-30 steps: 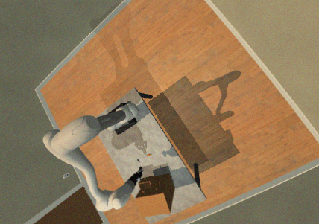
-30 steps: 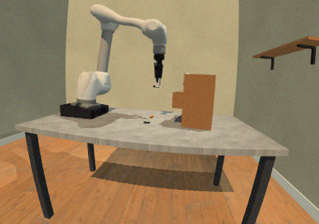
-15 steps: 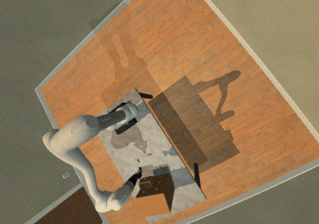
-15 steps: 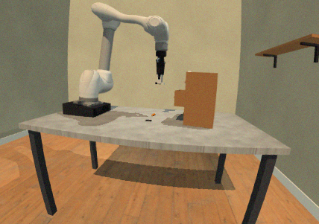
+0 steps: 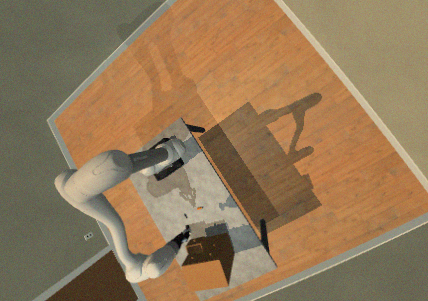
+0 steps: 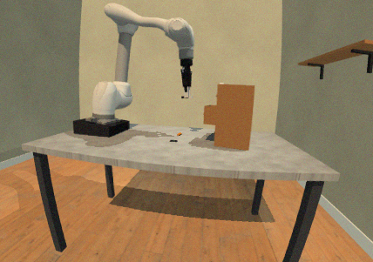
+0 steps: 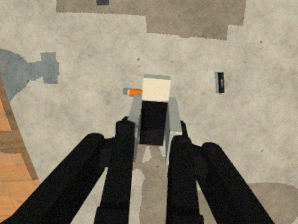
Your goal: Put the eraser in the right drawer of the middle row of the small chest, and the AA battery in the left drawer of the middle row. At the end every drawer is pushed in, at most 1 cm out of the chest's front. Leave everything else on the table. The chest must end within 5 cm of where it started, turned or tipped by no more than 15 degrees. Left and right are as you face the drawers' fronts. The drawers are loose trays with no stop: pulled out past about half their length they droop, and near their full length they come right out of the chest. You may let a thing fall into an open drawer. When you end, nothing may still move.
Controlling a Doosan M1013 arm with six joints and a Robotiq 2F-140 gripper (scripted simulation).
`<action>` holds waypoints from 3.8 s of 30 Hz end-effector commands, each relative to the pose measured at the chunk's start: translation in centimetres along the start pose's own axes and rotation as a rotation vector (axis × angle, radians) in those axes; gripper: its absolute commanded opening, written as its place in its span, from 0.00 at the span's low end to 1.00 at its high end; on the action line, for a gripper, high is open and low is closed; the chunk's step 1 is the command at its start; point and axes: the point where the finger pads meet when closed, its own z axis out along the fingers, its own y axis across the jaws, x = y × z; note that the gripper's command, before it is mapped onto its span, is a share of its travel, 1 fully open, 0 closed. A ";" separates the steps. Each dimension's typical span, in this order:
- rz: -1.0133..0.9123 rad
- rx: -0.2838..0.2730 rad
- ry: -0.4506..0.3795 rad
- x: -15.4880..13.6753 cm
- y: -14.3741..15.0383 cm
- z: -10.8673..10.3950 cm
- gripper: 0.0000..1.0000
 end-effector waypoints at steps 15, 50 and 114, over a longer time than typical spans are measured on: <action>-0.002 -0.002 0.357 -0.8 0.0 0.5 0.11; -0.002 -0.004 0.841 -1.9 0.0 1.2 0.11; -0.003 -0.001 1.156 -1.9 0.0 1.6 0.11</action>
